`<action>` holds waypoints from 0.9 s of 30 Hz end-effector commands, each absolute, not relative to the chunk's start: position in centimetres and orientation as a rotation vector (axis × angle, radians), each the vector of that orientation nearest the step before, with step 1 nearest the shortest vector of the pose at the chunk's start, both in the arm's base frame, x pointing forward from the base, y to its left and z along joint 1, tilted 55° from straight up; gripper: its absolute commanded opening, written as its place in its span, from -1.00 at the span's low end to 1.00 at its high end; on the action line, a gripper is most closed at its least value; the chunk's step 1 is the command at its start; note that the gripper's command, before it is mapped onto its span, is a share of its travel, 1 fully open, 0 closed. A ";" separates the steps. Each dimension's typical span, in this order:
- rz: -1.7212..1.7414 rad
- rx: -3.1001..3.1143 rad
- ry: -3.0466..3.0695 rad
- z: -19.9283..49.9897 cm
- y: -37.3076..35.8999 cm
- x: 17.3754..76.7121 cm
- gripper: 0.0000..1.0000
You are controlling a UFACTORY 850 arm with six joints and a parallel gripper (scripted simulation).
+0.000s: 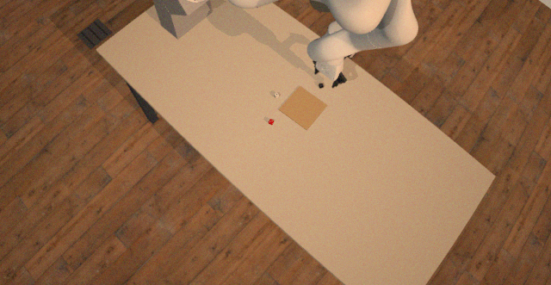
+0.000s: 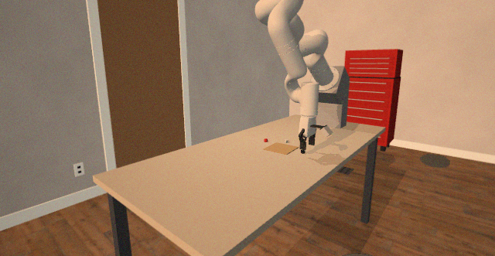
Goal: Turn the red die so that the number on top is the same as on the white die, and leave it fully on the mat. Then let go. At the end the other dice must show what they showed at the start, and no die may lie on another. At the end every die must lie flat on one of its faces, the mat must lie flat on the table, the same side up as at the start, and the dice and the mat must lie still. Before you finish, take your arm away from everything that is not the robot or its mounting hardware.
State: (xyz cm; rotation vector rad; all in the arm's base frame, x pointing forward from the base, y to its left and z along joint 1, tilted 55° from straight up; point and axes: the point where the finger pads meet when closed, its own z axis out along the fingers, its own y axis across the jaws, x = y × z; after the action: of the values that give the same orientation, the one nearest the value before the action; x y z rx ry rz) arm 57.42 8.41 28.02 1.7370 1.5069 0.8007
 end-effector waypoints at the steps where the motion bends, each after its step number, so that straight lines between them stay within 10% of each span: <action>1: 0.801 1.737 1.507 28.1 8.4 57.4 1.00; 27: 0.801 1.737 1.507 30.7 8.9 53.6 1.00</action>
State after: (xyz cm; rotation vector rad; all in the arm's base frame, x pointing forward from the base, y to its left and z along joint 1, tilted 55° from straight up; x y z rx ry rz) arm 55.05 8.74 29.68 1.7365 1.5070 0.8046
